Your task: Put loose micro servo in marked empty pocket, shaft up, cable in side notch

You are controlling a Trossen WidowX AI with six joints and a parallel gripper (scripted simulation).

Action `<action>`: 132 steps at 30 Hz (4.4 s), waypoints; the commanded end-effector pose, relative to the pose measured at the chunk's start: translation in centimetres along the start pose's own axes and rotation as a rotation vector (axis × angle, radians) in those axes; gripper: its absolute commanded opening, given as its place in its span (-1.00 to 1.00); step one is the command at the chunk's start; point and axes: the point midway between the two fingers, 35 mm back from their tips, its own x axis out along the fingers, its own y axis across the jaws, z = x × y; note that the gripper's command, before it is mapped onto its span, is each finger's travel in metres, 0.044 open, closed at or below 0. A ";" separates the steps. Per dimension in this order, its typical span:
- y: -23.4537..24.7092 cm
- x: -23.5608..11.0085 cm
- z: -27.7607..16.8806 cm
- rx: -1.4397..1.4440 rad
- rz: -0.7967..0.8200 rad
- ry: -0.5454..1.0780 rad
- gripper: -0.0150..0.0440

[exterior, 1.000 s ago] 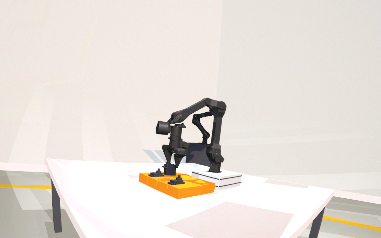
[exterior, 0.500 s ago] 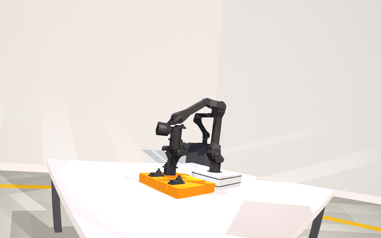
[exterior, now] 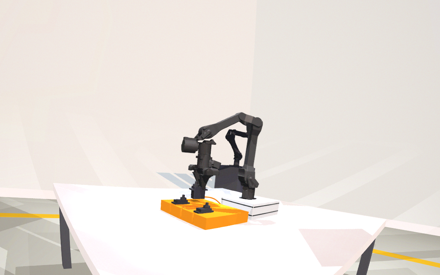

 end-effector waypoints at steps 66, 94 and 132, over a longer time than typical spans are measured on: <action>-7.3 -1.1 -0.4 -1.010 -0.051 0.045 -0.49; -7.5 -1.1 -0.4 -1.984 -0.020 0.061 -0.49; -7.7 -1.1 -0.3 -3.306 0.028 0.061 -0.49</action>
